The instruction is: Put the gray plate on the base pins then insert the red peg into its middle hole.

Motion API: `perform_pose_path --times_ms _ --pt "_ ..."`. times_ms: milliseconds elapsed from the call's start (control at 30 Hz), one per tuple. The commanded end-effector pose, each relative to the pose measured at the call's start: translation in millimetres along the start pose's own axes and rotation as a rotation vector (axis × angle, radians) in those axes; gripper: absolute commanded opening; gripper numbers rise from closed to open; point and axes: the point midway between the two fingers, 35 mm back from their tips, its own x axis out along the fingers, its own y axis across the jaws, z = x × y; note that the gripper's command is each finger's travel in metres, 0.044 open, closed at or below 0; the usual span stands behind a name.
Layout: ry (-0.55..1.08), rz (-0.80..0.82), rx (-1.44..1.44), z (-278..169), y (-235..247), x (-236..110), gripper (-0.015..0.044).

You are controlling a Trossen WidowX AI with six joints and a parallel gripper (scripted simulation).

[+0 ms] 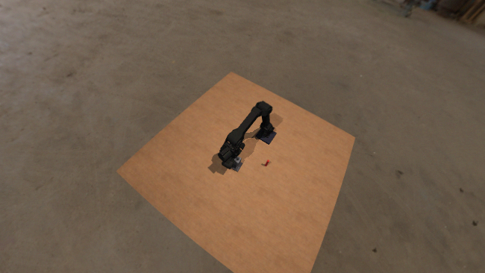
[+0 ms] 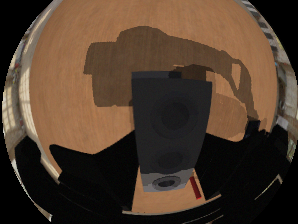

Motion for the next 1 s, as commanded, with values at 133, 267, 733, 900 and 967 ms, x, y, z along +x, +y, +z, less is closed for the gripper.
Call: perform_pose_path --times_ms 133,267,733,900,967 --pt "-0.002 0.001 -0.003 1 0 0 0.0" --pt "-0.002 0.001 -0.003 1 0 1 0.0" --pt "-0.002 0.001 -0.003 1 0 10 0.0" --pt "-0.002 0.001 -0.003 1 0 16 0.0" --pt "-0.002 0.001 -0.003 1 0 17 0.0"
